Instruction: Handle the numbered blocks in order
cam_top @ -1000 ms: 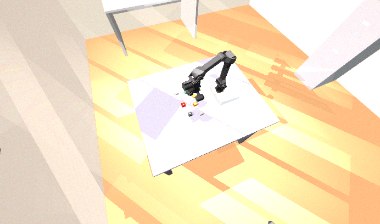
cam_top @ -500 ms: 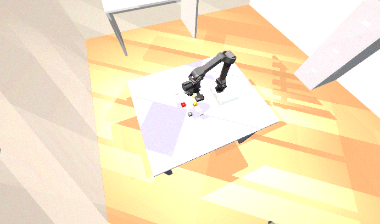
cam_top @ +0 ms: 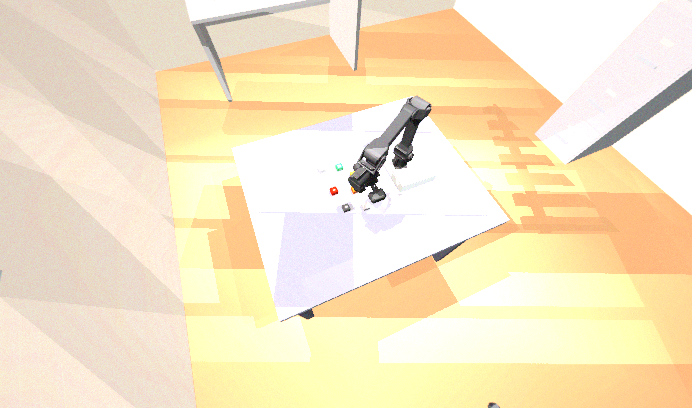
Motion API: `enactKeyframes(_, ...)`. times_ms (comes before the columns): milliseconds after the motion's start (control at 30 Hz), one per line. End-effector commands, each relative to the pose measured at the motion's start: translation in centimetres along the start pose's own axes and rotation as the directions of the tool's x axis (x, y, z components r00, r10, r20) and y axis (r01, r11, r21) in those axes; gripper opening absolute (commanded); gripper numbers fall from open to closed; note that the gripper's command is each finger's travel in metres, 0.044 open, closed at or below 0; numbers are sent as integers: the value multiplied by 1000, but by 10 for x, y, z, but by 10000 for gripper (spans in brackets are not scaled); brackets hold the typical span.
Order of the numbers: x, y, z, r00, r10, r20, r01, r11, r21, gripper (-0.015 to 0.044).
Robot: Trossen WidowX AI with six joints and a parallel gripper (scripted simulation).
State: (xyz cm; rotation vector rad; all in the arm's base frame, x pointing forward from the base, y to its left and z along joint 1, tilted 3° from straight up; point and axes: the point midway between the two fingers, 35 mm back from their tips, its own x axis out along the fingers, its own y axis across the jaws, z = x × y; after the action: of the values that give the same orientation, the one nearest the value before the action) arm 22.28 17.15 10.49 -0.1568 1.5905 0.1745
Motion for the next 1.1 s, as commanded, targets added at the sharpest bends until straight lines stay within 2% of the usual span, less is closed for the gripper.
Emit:
enactKeyframes(0,0,2,0,1000,2,0,-2,1000,14,400)
enactKeyframes(467,0,2,2,1000,2,0,-2,1000,14,400)
enactKeyframes(767,-2,-22,94,1000,0,8,0,1000,14,400)
enactKeyframes(1067,-2,-23,96,1000,0,8,0,1000,14,400)
